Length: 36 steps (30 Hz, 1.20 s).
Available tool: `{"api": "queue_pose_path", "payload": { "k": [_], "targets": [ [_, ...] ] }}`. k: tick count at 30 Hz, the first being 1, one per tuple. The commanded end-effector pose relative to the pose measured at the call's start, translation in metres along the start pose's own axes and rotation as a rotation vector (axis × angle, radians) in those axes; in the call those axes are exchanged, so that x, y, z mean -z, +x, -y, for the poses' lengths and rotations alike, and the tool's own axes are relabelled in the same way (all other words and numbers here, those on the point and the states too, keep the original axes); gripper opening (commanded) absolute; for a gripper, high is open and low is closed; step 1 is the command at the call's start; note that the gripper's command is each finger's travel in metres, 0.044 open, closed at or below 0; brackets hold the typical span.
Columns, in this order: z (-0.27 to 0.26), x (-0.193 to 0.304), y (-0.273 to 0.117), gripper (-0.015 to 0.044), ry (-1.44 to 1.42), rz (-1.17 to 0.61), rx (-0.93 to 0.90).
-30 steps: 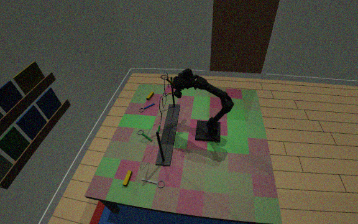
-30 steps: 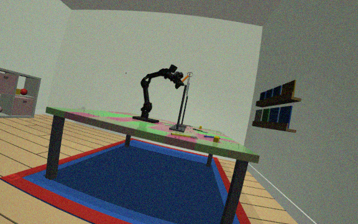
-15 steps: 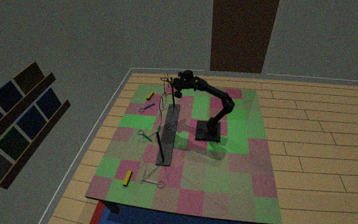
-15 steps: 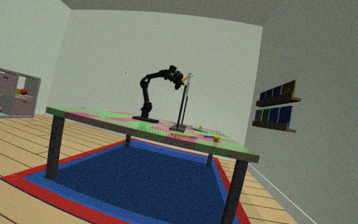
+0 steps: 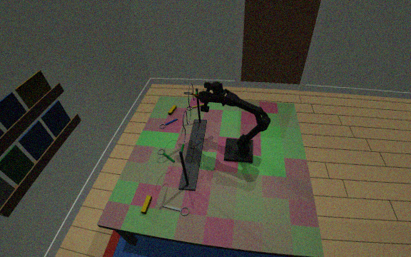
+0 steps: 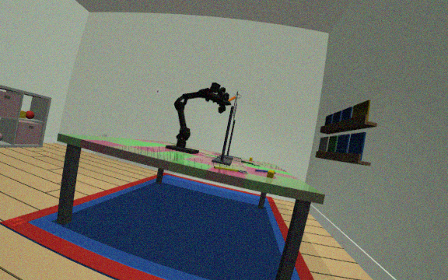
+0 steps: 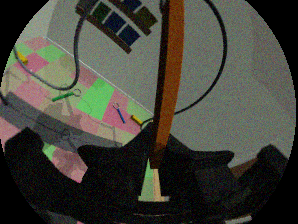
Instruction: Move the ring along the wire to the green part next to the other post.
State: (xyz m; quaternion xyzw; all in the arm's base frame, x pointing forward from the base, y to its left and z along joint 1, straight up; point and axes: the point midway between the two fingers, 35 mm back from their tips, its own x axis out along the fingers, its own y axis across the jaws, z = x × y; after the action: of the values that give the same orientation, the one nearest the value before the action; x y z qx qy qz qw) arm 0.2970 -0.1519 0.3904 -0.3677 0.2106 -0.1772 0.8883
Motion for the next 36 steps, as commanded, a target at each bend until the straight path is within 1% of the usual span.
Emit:
{"api": "queue_pose_path", "payload": {
  "k": [1, 36],
  "targets": [
    [0.002, 0.001, -0.001, -0.015, -0.052, 0.005, 0.032],
    [0.017, -0.003, -0.002, -0.015, -0.437, 0.055, 0.25]
  ]
}}
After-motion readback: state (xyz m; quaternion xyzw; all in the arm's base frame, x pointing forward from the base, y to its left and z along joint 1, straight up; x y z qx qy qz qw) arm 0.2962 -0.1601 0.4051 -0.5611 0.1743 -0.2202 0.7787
